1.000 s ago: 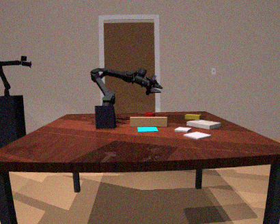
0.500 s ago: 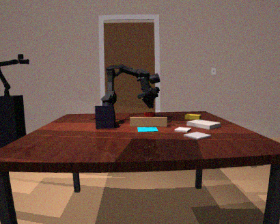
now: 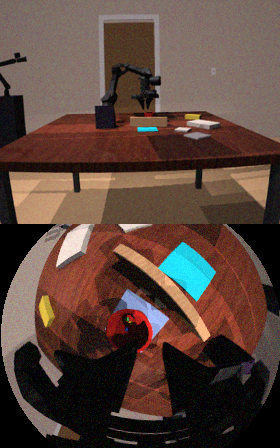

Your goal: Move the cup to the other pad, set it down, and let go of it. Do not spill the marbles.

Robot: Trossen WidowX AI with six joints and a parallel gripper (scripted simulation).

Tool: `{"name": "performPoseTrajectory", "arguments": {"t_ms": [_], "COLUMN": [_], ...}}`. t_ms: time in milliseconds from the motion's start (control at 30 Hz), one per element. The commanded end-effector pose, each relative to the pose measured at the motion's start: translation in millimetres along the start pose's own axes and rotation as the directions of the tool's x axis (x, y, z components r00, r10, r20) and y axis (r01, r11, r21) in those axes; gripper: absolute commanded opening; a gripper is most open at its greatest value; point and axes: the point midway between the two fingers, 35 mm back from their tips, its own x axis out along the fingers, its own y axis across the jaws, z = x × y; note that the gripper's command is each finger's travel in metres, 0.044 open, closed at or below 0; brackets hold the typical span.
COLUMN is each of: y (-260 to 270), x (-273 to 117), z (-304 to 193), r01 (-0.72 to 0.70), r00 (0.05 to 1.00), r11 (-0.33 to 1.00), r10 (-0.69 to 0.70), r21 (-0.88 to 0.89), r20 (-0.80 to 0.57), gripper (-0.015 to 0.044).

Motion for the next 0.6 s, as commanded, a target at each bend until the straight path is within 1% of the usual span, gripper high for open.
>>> {"name": "performPoseTrajectory", "arguments": {"t_ms": [0,567], "y": [1,2], "x": [1,27], "z": [1,2], "r01": [-0.001,-0.001], "r00": [1.000,1.000], "r11": [1.000,1.000], "r10": [0.002,0.001], "r21": [0.015,0.015], "r20": [-0.010,-0.007], "gripper": [0.0148,0.0148]}}
